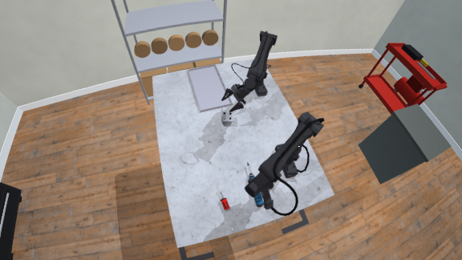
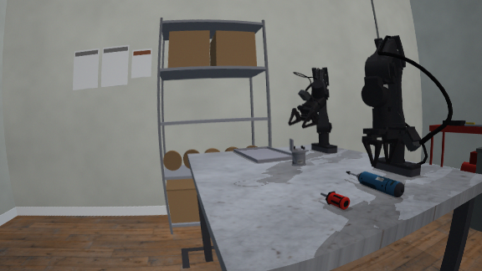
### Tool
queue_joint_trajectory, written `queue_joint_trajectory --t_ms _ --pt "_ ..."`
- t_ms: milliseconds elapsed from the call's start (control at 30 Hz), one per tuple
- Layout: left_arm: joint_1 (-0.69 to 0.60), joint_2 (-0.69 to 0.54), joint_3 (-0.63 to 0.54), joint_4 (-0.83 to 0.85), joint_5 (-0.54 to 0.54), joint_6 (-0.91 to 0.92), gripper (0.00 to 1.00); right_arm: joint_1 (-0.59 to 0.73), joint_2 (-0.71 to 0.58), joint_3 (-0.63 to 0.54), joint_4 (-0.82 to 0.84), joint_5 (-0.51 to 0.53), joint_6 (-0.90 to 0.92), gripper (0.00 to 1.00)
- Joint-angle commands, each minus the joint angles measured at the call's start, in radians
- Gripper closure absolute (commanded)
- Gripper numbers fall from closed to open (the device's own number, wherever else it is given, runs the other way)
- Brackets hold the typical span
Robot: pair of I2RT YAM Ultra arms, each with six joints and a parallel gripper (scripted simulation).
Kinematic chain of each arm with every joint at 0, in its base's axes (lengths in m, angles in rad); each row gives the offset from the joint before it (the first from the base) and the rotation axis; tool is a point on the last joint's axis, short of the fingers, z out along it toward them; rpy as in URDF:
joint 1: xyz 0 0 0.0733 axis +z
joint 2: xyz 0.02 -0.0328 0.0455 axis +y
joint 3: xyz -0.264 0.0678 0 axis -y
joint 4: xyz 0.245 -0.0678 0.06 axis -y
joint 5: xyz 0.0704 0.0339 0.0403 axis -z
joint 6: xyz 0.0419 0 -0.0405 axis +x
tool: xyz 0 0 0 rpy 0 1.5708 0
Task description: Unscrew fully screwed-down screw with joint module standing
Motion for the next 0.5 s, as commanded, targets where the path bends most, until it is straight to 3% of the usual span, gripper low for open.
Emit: queue_joint_trajectory --t_ms 0,467 --pt "0.000 -0.004 0.007 -0.006 -0.001 0.002 0.35 -0.010 -0.004 0.032 -0.032 -0.056 -0.035 0.14" --pt "0.000 -0.004 0.007 -0.006 -0.001 0.002 0.35 -0.131 0.013 0.070 -0.077 -0.273 -0.172 0.14"
